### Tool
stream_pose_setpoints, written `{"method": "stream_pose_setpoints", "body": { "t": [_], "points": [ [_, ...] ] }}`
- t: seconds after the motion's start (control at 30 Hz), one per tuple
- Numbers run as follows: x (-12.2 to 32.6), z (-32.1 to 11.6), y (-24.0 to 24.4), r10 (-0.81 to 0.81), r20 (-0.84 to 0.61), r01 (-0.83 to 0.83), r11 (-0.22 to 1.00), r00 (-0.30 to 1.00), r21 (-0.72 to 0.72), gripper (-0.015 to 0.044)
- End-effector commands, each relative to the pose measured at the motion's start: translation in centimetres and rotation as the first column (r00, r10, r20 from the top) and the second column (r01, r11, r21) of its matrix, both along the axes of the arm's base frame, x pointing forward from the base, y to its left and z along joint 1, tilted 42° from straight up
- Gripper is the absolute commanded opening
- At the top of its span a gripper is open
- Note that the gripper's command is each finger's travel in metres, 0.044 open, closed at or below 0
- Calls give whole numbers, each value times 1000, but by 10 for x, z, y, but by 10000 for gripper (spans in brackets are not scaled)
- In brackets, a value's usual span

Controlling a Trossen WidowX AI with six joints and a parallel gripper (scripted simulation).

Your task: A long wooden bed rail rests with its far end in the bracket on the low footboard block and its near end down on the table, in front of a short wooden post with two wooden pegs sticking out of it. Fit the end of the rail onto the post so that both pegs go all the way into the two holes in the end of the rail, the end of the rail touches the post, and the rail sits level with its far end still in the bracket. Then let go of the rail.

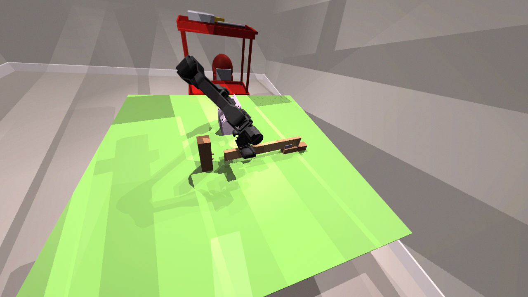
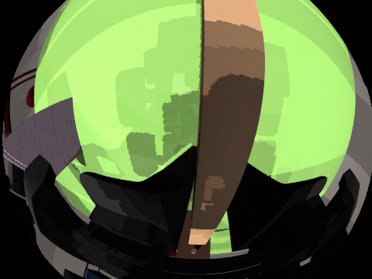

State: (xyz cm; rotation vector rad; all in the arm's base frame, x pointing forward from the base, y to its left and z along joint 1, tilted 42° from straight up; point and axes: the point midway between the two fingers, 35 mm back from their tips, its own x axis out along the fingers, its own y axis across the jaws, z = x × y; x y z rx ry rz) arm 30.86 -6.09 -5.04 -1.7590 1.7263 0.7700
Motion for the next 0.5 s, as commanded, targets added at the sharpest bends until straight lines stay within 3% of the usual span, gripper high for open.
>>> {"method": "stream_pose_setpoints", "body": {
  "t": [0.0, 0.47],
  "points": [
    [3, 4, 5, 6, 9, -7, 1000, 1000, 14, 0],
    [3, 9, 10, 6, 9, -7, 1000, 1000, 15, 0]
  ]
}}
